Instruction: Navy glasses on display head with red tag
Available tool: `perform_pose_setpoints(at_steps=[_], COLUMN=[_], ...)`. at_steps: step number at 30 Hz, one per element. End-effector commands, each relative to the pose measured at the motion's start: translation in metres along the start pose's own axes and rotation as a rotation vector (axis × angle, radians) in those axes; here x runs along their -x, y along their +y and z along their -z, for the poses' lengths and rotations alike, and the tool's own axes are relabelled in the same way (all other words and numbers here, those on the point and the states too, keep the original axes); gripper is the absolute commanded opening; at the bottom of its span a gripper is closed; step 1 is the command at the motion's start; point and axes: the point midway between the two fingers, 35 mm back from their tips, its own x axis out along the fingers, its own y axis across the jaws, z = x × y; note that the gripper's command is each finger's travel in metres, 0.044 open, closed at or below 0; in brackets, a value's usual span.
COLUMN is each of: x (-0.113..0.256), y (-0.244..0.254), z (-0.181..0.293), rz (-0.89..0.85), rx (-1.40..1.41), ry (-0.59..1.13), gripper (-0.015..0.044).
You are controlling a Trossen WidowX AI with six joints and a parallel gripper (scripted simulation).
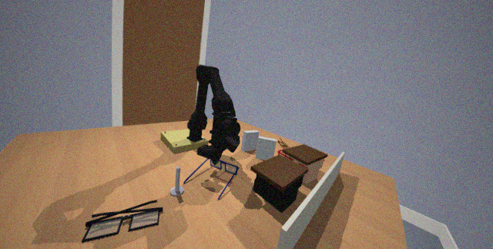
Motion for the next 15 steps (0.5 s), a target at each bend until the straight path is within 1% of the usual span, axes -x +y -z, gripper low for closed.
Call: perform_pose_setpoints(at_steps=[1, 5, 11, 15], x=[0.000, 0.000, 0.001, 0.014], y=[0.000, 0.000, 0.000, -0.001], z=[0.000, 0.000, 0.000, -0.002], rz=[0.001, 0.001, 0.001, 0.001], rx=[0.000, 0.000, 0.000, 0.000], ry=[-0.001, -0.001, -0.001, -0.001], gripper=[0.0027, 0.0000, 0.0000, 0.0000])
